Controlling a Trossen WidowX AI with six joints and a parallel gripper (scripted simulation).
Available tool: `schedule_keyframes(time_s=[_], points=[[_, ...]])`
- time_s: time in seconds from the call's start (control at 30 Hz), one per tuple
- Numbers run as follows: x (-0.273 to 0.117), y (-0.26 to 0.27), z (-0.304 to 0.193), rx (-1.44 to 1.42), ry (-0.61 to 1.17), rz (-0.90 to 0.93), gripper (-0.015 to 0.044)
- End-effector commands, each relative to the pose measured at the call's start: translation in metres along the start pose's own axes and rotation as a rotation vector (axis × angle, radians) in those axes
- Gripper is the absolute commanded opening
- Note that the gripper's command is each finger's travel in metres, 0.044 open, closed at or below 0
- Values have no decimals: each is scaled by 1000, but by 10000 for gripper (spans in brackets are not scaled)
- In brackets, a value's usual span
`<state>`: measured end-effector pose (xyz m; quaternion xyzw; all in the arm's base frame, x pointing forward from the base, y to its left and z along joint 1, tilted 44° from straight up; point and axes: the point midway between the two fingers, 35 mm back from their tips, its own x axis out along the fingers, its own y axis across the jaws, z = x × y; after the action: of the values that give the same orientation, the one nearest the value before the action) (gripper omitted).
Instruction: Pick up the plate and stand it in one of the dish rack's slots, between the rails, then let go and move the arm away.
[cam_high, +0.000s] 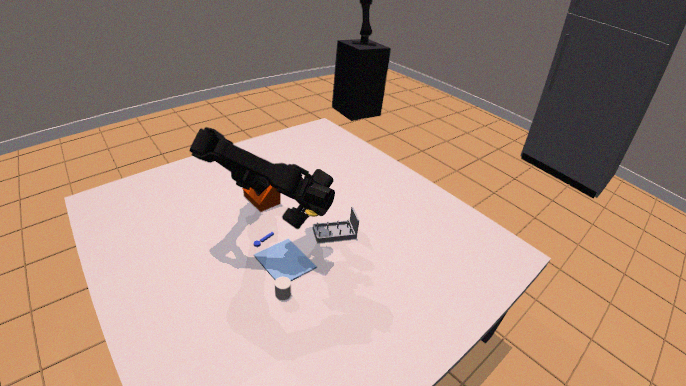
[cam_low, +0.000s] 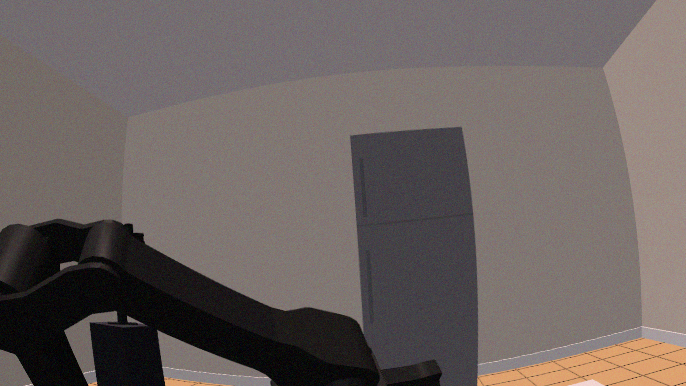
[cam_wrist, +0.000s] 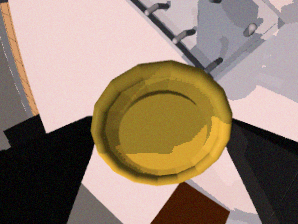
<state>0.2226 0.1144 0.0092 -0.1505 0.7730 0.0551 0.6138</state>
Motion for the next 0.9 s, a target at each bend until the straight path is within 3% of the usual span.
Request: schedule_keyframes(time_s=[0.0, 0.87], points=[[4, -2, 1, -77, -23, 69, 0], [24, -23, 9, -572, -379, 365, 0]])
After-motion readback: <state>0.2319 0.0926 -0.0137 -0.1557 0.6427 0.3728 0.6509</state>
